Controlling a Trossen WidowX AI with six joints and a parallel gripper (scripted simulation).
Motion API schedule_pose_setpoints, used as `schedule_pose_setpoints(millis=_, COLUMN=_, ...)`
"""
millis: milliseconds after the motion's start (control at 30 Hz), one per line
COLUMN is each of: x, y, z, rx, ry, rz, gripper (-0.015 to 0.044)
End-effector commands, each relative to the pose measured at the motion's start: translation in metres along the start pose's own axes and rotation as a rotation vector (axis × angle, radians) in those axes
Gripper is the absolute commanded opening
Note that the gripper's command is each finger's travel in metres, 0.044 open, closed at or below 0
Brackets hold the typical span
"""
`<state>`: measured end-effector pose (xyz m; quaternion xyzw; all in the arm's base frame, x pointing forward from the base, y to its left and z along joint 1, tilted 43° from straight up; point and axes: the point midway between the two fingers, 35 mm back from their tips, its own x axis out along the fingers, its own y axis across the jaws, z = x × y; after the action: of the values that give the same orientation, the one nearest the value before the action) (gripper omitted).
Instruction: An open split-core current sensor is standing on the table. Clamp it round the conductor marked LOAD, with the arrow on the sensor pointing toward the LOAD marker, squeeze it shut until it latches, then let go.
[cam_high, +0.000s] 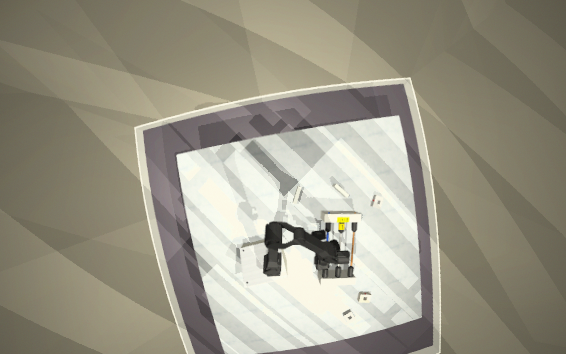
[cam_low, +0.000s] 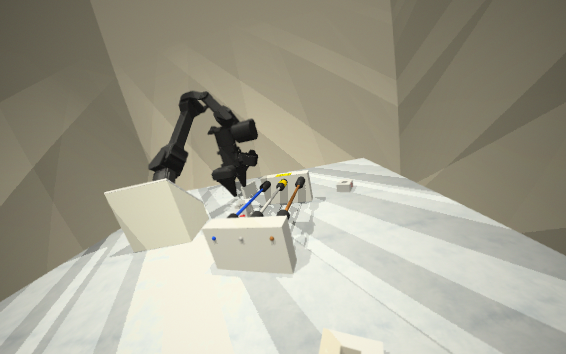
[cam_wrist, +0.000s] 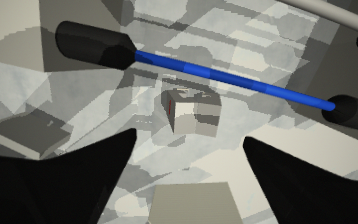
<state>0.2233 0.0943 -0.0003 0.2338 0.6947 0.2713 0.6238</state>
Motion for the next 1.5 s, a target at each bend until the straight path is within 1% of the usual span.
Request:
schedule_pose_setpoints(millis=0, x=0.007, y=0.000, z=-0.001, rx=0.005, ry=0.004, rz=0.002, gripper=0.0440)
schedule_pose_setpoints(millis=900, x=0.050, y=0.001, z=-0.003, rx=0.005, ry=0.005, rz=0.006, gripper=0.0440)
schedule_pose_setpoints(millis=1000, x=0.046, y=0.001, z=-0.002, rx=0.000, ry=0.002, rz=0.001, gripper=0.0361)
schedule_pose_setpoints(millis=1467, x=0.046, y=0.001, z=-0.002, rx=0.000, ry=0.002, rz=0.001, gripper=0.0268)
